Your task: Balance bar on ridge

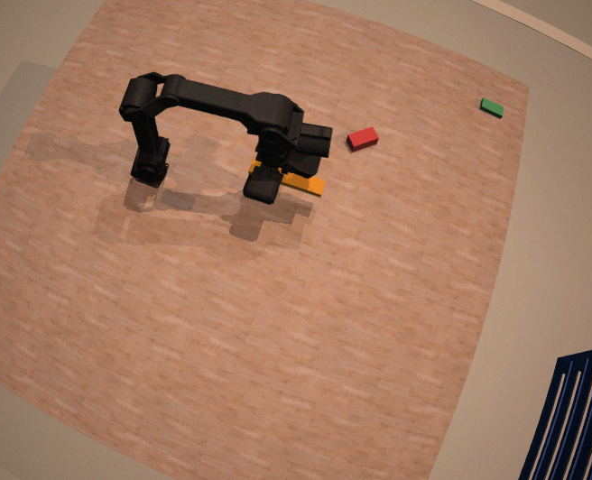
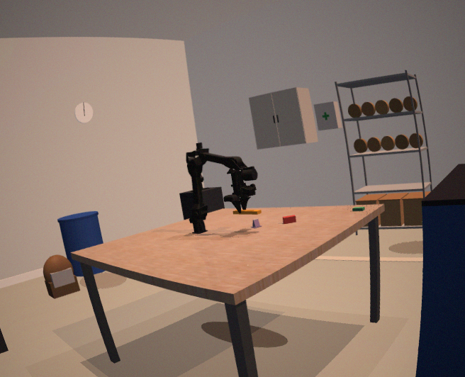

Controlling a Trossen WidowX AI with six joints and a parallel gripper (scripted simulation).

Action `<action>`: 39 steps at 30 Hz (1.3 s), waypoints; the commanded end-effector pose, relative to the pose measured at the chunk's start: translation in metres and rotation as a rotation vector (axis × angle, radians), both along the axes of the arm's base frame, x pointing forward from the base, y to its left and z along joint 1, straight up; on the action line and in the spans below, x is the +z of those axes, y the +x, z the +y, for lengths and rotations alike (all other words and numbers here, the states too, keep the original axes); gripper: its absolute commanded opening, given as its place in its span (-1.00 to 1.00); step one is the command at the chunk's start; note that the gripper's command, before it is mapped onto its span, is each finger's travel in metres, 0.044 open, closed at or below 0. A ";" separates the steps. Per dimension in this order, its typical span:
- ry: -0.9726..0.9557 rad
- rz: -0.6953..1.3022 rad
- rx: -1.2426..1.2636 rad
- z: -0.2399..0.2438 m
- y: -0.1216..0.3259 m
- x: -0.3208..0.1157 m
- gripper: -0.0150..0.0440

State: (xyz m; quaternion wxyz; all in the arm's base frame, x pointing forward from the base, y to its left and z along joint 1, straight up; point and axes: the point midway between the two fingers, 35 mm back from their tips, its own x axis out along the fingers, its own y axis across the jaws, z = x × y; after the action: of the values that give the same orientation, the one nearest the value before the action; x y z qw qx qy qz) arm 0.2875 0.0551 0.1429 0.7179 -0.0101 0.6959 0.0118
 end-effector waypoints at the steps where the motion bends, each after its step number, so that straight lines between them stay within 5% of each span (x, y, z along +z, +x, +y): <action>1: 0.007 0.000 -0.056 0.015 -0.002 0.001 -0.49; 23: 0.023 0.005 -0.322 0.094 -0.026 0.002 -0.49; 39: 0.024 0.005 -0.327 0.098 -0.025 -0.018 -0.49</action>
State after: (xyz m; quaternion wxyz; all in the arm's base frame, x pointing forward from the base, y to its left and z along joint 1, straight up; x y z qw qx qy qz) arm 0.2623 0.1519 0.1291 0.7094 0.1078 0.6898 -0.0968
